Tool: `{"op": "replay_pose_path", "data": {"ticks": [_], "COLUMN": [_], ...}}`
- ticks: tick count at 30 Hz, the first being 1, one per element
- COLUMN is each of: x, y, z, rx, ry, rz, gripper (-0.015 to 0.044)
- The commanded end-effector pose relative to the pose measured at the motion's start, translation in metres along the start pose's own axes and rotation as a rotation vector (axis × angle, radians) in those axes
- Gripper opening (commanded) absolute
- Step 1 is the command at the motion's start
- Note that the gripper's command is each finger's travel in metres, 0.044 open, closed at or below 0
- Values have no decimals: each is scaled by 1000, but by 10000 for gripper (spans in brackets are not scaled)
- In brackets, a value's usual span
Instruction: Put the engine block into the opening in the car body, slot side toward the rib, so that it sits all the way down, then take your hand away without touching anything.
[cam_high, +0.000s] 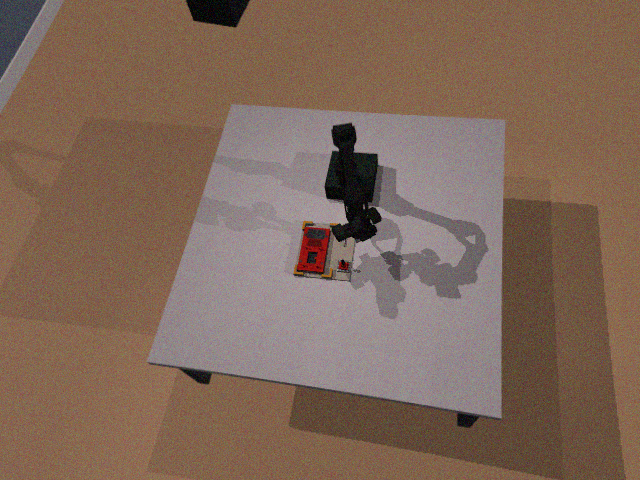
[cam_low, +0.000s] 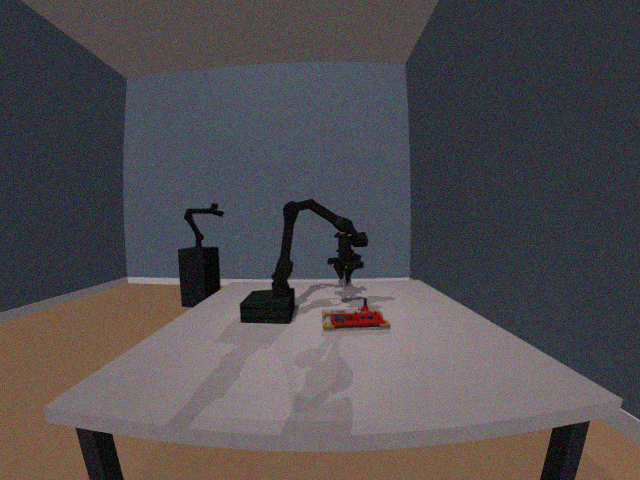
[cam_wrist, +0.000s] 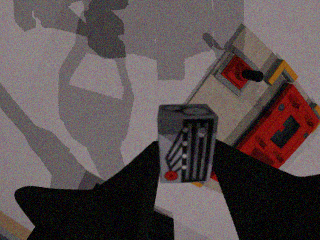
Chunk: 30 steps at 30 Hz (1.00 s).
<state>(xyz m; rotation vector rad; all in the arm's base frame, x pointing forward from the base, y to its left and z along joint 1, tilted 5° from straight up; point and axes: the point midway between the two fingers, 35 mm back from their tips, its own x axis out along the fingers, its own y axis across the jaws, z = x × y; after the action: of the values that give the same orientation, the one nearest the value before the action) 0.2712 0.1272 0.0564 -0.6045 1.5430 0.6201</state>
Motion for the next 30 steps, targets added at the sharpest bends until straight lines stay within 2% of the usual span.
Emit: {"op": "replay_pose_path", "data": {"ticks": [1,30], "x": [3,17], "y": [-9,-60], "z": [1,-3], "rx": [165,1173], "ry": [-1,-7], "rz": [-4,-4], "gripper": [0,0]}}
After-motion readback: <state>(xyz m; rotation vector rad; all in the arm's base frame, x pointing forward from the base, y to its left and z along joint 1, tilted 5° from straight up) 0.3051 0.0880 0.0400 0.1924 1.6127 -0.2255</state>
